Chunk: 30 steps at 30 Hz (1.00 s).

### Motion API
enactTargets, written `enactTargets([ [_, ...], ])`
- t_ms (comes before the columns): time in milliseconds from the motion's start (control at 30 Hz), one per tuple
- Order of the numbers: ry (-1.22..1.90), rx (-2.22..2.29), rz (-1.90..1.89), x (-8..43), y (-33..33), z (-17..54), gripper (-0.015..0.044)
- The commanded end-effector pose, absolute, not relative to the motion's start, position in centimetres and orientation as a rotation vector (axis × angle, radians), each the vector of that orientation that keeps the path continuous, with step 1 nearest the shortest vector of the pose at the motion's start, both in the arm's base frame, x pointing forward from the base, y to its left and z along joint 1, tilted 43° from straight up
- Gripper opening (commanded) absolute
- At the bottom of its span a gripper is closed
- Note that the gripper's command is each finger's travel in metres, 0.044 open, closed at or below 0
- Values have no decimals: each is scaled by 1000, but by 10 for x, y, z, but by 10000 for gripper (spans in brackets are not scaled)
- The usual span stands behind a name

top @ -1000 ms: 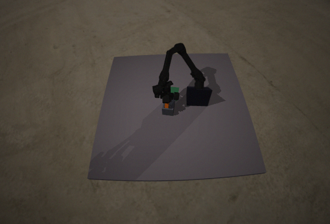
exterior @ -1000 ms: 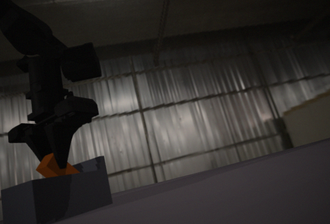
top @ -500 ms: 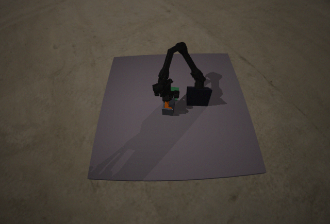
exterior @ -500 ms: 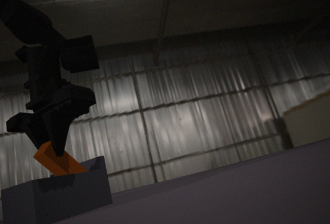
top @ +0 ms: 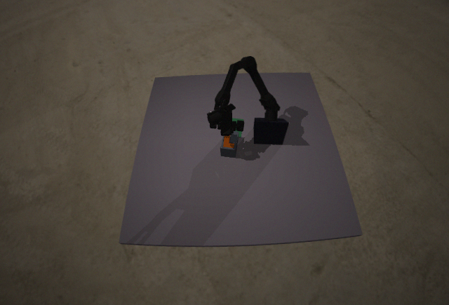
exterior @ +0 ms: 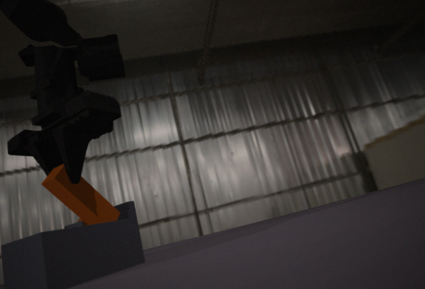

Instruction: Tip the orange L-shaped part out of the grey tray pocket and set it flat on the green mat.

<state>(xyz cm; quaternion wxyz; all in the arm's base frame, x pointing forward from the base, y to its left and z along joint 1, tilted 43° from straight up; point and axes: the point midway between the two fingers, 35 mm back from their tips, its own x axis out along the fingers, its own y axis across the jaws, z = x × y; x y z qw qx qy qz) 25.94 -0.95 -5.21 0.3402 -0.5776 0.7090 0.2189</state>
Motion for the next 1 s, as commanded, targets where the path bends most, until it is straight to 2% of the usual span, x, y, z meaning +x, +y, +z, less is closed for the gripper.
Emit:
enactTargets([
  [0, 1842, -1494, 569, 261, -3, -47, 0],
  [500, 1841, -1493, 570, 263, 13, -29, 0],
  [967, 1842, -1494, 570, 258, 0, -17, 0],
])
